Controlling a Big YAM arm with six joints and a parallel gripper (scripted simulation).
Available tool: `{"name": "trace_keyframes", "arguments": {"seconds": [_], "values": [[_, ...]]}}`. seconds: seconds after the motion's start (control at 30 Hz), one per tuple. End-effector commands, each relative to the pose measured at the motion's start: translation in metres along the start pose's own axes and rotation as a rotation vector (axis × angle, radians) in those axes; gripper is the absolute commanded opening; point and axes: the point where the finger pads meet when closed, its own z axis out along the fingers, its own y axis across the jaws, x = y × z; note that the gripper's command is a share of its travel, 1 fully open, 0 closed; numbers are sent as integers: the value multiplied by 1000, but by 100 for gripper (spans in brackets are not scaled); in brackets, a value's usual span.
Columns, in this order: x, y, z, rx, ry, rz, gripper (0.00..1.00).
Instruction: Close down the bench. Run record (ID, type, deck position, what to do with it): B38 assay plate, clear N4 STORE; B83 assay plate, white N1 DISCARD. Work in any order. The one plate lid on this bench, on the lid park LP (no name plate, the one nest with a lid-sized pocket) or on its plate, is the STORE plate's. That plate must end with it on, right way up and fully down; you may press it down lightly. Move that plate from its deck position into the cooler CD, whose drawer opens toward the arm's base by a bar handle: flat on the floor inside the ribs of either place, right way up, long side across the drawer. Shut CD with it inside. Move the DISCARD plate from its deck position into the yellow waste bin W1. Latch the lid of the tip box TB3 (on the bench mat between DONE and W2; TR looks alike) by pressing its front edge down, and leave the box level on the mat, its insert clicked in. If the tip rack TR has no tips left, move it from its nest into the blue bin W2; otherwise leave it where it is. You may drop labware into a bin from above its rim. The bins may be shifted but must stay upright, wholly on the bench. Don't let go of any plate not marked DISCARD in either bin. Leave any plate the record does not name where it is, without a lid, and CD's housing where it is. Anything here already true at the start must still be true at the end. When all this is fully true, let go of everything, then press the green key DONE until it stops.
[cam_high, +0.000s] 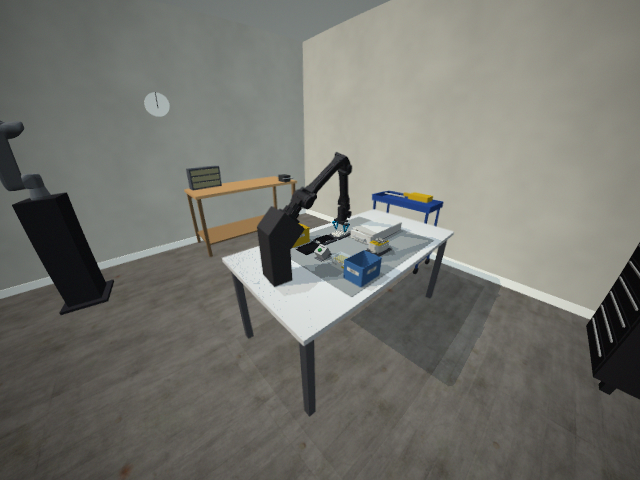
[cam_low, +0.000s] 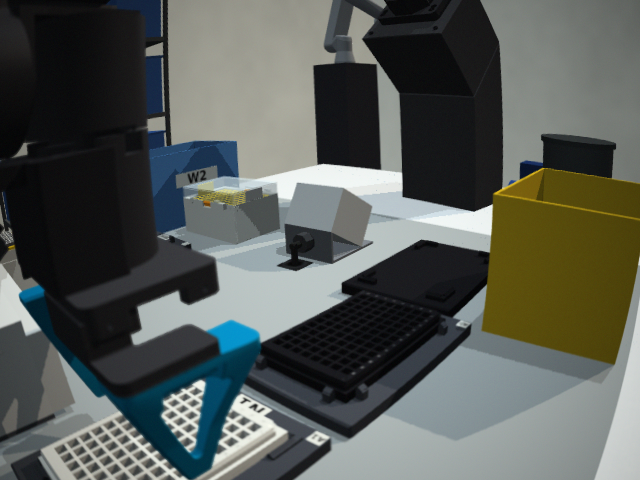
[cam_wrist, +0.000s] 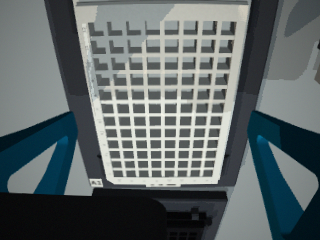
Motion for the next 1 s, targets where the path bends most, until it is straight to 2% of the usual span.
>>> {"name": "trace_keyframes", "arguments": {"seconds": [0.0, 0.37, 0.4, 0.5, 0.67, 0.7, 0.8, 0.97], "values": [[-9, -2, 4, 0, -9, 2, 100], [-9, -2, 4, 0, -9, 2, 100], [-17, -3, 4, -1, -24, 7, 100], [-20, -4, 8, -3, -34, 8, 100], [-13, -4, 14, 0, -21, 4, 100], [-11, 3, 13, -7, -16, -4, 100], [-20, -2, 17, -5, -34, 5, 100], [-13, -3, 24, -1, -19, 3, 100]]}}
